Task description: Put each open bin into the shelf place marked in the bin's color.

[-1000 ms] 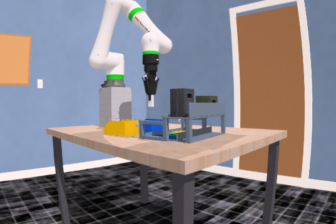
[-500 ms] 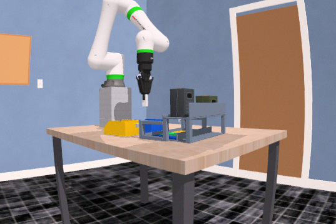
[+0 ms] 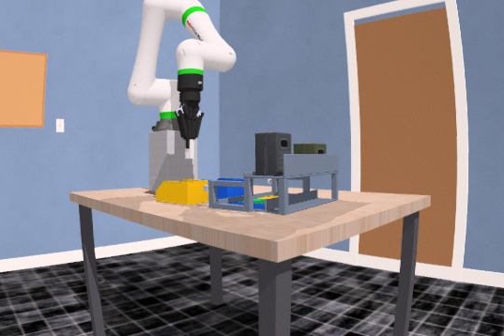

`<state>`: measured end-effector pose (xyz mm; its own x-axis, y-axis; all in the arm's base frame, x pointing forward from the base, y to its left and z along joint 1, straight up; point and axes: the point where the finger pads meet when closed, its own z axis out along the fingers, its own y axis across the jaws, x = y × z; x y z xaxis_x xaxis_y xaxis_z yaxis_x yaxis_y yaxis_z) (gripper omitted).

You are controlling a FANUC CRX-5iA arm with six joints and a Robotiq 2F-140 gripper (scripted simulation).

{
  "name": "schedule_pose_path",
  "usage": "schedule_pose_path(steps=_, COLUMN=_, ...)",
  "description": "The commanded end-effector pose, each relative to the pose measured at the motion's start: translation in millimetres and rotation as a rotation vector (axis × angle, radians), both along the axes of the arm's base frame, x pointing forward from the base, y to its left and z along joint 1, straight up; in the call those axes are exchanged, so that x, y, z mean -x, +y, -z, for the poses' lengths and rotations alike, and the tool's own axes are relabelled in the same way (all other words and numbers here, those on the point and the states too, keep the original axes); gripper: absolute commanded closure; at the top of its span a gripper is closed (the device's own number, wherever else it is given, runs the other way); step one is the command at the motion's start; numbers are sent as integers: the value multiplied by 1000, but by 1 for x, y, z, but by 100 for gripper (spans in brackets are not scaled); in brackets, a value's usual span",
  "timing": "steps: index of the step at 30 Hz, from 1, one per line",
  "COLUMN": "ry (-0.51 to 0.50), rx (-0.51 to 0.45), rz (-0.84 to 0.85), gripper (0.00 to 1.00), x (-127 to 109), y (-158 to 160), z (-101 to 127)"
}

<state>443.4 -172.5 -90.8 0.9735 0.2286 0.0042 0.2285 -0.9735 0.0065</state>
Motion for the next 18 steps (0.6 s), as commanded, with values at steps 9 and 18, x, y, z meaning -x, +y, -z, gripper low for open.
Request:
schedule_pose_path(steps=9, ry=1, rx=-6, rz=3, gripper=100, x=13, y=-67, z=-3)
schedule_pose_path(steps=18, ry=1, rx=-6, rz=3, gripper=85, x=13, y=-67, z=-3)
